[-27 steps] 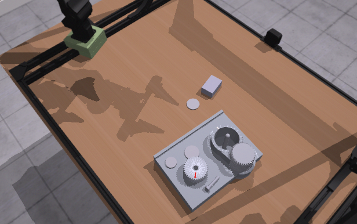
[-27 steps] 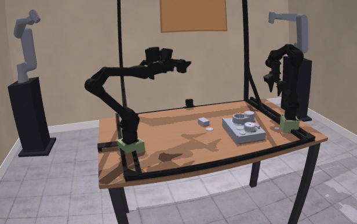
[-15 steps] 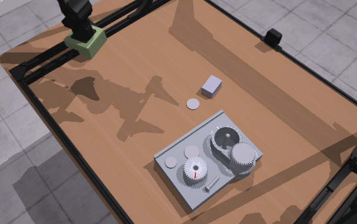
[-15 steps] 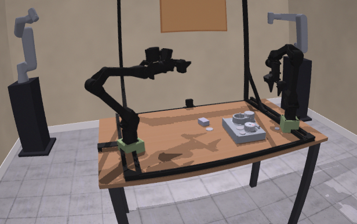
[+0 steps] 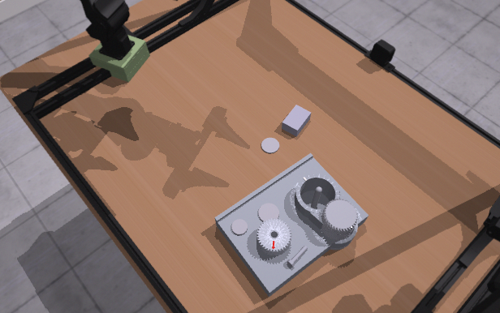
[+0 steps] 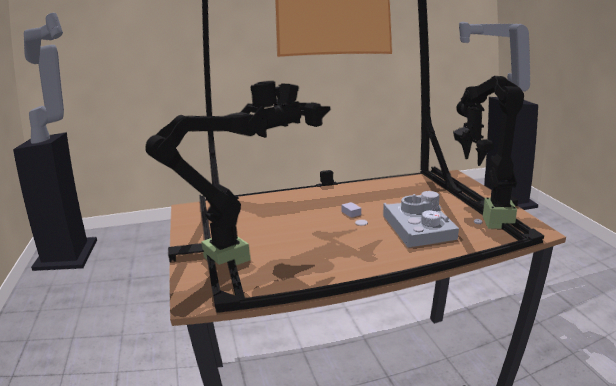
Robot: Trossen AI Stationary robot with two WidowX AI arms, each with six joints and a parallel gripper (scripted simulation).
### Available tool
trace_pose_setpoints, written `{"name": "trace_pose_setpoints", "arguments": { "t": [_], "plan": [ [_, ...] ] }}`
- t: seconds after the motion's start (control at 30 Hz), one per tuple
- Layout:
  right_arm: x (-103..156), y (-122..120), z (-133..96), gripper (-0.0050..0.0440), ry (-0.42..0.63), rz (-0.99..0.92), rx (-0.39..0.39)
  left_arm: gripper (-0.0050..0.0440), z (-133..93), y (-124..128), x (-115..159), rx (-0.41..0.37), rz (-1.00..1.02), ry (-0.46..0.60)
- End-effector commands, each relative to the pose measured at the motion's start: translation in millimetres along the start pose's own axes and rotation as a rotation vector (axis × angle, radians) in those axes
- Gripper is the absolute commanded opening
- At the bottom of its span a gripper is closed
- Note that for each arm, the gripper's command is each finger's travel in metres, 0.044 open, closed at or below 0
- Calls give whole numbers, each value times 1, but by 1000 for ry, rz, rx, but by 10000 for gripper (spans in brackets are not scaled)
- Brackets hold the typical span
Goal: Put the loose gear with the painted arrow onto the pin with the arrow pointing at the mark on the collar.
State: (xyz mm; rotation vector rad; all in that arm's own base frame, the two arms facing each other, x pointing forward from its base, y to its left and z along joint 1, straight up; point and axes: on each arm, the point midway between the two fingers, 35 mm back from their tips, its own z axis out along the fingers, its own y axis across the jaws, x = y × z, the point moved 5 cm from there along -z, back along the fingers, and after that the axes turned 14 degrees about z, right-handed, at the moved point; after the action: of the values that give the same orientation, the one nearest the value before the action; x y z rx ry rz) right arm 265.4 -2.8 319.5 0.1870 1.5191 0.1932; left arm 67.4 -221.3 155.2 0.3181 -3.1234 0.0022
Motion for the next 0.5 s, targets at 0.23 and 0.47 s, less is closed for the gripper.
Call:
{"name": "trace_pose_setpoints", "arguments": {
  "t": [0.23, 0.47],
  "plan": [
    [-16, -17, -11, 400, -1, -5, -1, 400, 4, 2, -38, 0, 11, 0],
    [-35, -39, -34, 400, 8, -10, 2, 400, 11, 18, -97, 0, 31, -1]
  ]
}}
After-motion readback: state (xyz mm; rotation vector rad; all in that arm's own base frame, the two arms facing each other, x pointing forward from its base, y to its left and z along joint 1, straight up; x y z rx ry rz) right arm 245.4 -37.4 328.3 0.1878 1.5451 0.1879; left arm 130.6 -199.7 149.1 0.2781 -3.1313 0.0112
